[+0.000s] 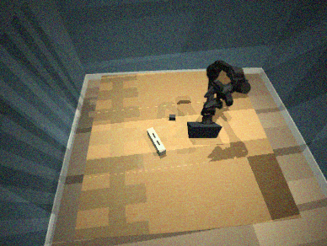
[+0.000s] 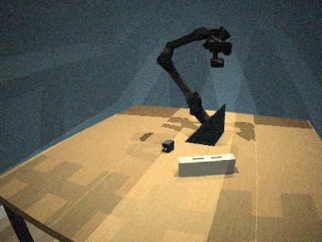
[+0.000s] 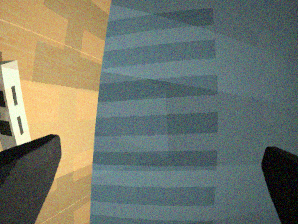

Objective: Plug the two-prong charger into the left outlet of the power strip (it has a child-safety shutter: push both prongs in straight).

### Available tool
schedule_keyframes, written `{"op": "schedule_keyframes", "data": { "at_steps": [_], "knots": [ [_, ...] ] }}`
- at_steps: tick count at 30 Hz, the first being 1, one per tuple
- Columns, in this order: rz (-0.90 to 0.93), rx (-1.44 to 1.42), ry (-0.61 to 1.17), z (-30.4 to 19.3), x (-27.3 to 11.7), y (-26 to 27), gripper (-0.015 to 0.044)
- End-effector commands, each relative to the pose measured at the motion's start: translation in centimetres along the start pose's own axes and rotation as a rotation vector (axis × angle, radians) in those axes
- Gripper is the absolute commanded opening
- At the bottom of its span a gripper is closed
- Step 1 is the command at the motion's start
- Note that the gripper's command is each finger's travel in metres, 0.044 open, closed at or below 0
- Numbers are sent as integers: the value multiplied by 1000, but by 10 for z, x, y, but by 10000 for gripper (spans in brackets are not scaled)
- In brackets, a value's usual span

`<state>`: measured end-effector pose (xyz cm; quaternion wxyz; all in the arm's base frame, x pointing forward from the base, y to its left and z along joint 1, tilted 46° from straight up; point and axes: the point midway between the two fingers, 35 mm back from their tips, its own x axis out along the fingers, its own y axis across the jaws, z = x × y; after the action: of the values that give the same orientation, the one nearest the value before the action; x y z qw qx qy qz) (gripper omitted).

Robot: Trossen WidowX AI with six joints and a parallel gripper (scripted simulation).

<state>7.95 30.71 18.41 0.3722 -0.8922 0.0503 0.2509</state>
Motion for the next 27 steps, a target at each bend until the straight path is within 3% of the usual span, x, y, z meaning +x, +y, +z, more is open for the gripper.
{"op": "schedule_keyframes", "data": {
  "at_steps": [1,27],
  "knots": [
    [36,52,22,-7,12,3,440],
    [293,393,225,-66,88,37,440]
  ]
}}
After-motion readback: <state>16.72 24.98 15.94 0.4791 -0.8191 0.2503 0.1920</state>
